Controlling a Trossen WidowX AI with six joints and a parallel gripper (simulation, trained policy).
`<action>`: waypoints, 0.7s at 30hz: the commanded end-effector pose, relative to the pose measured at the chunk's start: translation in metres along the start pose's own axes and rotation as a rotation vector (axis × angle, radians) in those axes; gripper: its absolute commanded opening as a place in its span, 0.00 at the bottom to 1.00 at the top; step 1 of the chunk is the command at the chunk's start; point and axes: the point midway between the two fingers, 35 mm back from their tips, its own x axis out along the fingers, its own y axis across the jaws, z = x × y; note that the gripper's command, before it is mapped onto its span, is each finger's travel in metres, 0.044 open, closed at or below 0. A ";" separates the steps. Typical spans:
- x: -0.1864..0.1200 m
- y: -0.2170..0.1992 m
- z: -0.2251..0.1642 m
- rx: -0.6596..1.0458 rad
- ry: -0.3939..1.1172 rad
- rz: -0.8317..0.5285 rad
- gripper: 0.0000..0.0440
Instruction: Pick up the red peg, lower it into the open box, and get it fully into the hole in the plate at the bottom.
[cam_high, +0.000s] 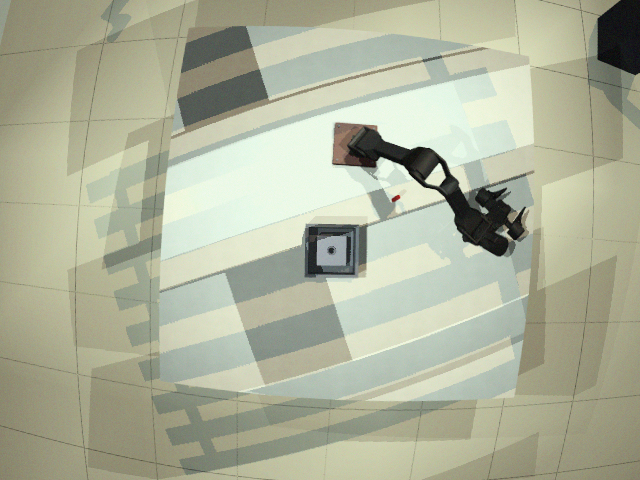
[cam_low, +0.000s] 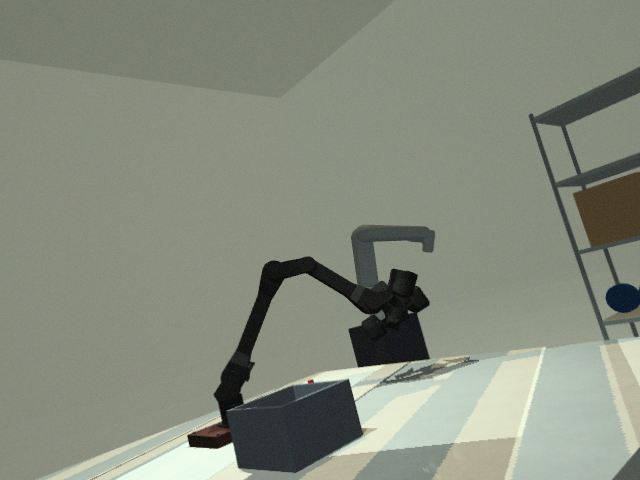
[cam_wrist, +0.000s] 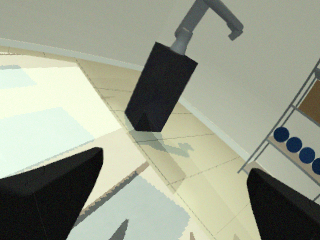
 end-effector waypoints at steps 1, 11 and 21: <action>0.000 -0.003 0.006 0.024 0.009 -0.009 0.96; -0.011 -0.023 0.070 0.342 0.071 -0.122 1.00; -0.039 -0.031 0.169 0.454 0.073 -0.314 1.00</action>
